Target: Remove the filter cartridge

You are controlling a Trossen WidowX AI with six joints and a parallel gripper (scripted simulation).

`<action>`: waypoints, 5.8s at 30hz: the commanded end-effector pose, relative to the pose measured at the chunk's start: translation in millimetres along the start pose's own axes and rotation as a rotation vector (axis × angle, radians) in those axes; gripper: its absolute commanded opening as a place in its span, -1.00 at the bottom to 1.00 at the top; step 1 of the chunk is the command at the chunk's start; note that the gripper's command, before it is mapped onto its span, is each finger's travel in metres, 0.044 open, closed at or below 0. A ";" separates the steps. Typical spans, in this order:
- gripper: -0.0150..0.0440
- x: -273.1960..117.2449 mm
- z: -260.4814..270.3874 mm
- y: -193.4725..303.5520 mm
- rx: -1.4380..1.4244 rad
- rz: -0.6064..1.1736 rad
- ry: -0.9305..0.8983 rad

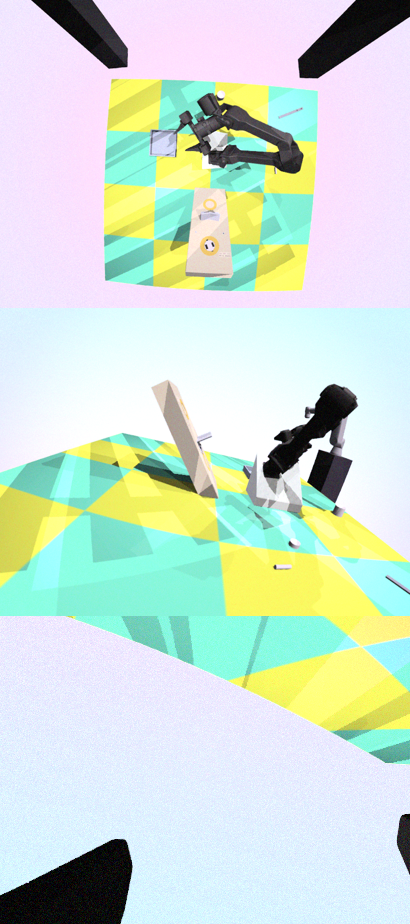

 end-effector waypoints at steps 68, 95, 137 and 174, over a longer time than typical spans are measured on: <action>-0.12 64.4 -308.9 232.2 -3.213 1.722 -0.390; -0.12 81.3 -337.0 228.4 -3.204 1.726 -0.403; -0.12 82.2 -340.2 231.8 -3.203 1.727 -0.403; -0.12 83.9 -340.7 229.4 -3.203 1.727 -0.403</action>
Point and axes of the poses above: the point midway between the two fingers, 35 mm back from their tips, its own x axis out along the fingers, its own z axis across the jaws, y = z × x, the point moved 3 cm from there along -x, back along the fingers, and after that the axes turned 4 degrees about -x, right-handed, at the moved point
